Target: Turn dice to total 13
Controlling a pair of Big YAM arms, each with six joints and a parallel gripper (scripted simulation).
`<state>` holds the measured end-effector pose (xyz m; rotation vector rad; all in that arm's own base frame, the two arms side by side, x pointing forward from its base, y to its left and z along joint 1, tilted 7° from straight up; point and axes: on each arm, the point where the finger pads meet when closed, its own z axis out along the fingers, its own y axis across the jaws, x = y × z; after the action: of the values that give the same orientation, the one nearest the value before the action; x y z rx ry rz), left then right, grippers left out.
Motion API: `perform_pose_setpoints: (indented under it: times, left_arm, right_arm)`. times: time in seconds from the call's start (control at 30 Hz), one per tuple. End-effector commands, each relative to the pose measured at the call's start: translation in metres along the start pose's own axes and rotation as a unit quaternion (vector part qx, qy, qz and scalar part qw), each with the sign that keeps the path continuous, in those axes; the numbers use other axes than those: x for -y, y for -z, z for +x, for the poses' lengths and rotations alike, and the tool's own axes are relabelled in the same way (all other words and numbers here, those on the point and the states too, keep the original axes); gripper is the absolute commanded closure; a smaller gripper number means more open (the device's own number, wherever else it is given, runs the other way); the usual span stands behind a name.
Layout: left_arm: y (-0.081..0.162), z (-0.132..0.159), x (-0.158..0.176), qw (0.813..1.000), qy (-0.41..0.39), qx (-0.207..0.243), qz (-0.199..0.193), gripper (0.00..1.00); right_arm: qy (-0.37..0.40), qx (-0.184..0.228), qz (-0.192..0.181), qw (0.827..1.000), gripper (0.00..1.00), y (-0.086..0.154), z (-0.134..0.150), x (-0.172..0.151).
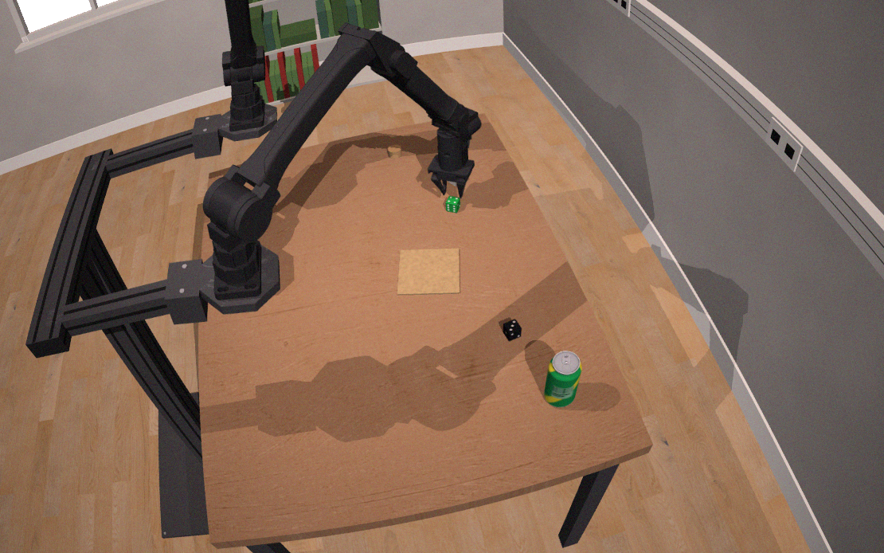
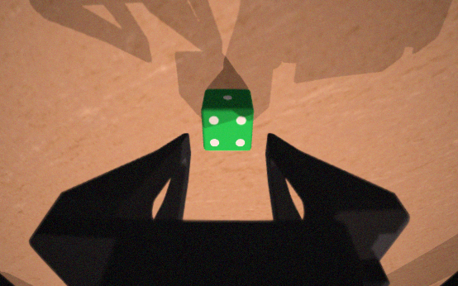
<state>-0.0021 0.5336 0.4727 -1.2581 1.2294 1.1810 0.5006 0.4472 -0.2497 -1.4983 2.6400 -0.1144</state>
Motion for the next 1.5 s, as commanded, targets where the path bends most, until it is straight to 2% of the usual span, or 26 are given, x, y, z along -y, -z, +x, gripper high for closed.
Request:
perform_pose_setpoints:
  times: [0.0, 0.4, 0.43, 0.6, 1.07, 1.33, 1.47]
  left_arm:
    - [-0.002, -0.038, -0.002, 0.999, -0.007, 0.034, -0.001, 0.0]
    - [-0.002, -0.038, -0.002, 0.999, -0.007, 0.034, -0.001, 0.0]
    - [-0.002, -0.038, -0.002, 0.999, -0.007, 0.034, -0.001, 0.0]
    - [-0.002, -0.038, -0.002, 0.999, -0.007, 0.034, -0.001, 0.0]
    - [-0.002, -0.038, -0.002, 0.999, -0.007, 0.034, -0.001, 0.0]
    - [-0.002, -0.038, -0.002, 0.999, -0.007, 0.034, -0.001, 0.0]
    - [-0.002, -0.038, -0.002, 0.999, -0.007, 0.034, -0.001, 0.0]
  right_arm:
    - [0.001, -0.002, 0.0, 1.0, 0.55, -0.015, 0.005, 0.003]
    - [0.002, -0.009, -0.002, 1.0, 0.55, -0.018, 0.012, 0.001]
    - [0.001, 0.0, 0.001, 1.0, 0.55, -0.014, 0.004, 0.003]
    - [0.002, -0.009, -0.002, 1.0, 0.55, -0.018, 0.013, 0.0]
    - [0.001, -0.004, 0.0, 1.0, 0.55, -0.016, 0.009, 0.002]
    - [0.0, 0.009, 0.003, 1.0, 0.55, -0.006, -0.01, 0.009]
    - [0.0, 0.008, 0.003, 1.0, 0.55, -0.006, -0.01, 0.008]
